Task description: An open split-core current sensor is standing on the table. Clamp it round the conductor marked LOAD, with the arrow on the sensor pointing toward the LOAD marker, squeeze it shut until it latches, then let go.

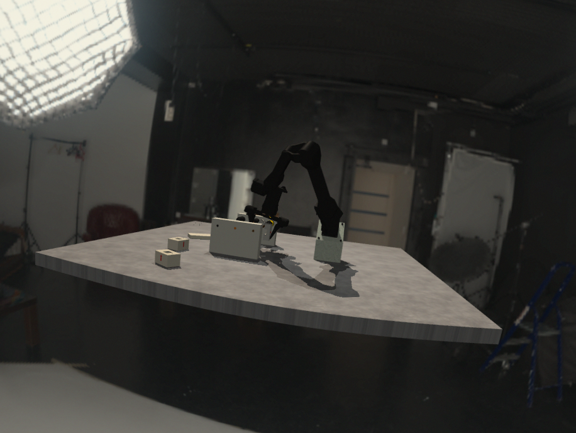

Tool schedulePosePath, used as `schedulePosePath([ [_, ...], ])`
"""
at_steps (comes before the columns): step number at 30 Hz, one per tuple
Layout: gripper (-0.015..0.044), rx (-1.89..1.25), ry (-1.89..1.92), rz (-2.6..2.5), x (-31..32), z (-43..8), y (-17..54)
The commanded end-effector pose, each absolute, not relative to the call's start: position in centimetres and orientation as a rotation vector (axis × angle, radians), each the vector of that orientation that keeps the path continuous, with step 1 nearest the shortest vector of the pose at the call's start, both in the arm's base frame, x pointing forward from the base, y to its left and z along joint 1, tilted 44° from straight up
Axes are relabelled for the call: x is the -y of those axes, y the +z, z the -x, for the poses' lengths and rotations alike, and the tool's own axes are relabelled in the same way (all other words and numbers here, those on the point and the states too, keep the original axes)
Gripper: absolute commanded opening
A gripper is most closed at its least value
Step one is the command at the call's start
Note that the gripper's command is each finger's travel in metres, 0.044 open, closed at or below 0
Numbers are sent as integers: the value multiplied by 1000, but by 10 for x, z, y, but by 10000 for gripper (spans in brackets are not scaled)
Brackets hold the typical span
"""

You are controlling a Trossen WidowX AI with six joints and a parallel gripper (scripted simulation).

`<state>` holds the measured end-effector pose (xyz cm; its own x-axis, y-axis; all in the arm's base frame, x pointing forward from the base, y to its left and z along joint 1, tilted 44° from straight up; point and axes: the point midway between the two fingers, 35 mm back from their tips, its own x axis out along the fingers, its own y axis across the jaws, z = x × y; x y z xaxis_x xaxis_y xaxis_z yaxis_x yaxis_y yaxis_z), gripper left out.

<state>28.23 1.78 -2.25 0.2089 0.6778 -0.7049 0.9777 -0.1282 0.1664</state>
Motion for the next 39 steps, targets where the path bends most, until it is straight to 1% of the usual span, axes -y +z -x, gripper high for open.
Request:
schedulePosePath([
  [1,155,-1534,-635,-1877,-18,-282,-23],
  [7,0,-1534,-635,-1877,-18,-282,-23],
  [39,0,-1534,-635,-1877,-18,-282,-23],
])
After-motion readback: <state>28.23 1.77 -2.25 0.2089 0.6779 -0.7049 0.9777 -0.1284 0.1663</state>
